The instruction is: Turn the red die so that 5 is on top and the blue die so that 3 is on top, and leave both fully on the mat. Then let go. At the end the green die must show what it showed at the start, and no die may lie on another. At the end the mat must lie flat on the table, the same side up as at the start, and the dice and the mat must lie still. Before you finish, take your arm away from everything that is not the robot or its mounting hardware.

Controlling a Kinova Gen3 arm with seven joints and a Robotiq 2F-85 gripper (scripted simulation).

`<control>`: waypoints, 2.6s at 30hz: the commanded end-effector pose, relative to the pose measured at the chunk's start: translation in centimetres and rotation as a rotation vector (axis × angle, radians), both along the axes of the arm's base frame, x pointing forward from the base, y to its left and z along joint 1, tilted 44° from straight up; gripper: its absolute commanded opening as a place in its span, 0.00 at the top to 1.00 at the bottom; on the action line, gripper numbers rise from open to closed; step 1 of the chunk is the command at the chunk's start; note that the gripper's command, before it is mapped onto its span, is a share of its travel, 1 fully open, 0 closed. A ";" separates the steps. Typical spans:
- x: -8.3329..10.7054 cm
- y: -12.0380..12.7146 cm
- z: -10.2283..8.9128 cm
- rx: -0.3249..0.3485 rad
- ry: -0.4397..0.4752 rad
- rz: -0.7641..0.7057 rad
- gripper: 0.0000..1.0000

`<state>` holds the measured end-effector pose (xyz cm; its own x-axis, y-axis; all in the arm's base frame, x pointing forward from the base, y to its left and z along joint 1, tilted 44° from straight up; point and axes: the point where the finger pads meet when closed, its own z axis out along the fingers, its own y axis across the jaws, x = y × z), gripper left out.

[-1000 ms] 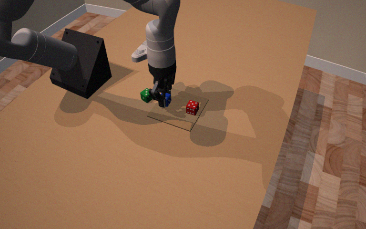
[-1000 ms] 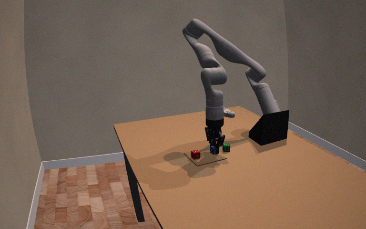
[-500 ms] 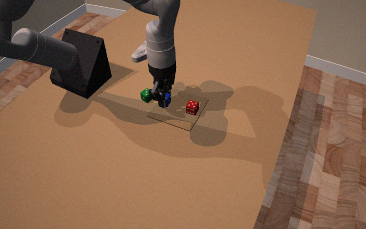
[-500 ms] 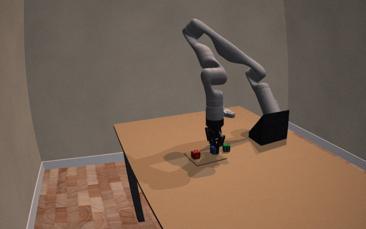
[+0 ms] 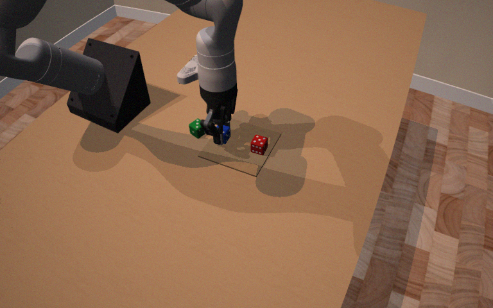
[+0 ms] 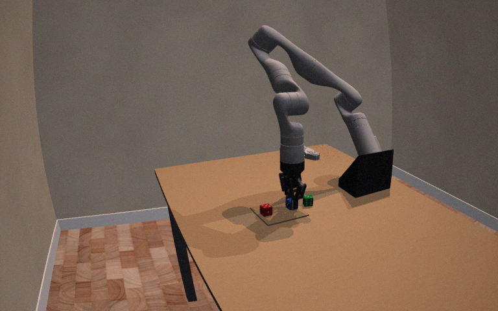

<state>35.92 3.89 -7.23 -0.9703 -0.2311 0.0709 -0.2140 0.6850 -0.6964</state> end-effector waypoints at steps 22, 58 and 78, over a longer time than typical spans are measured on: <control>0.0 0.1 0.0 0.001 -0.001 0.001 0.58; -0.9 5.5 5.7 0.001 -0.001 0.001 0.54; -1.0 6.3 6.5 0.001 -0.001 0.001 0.00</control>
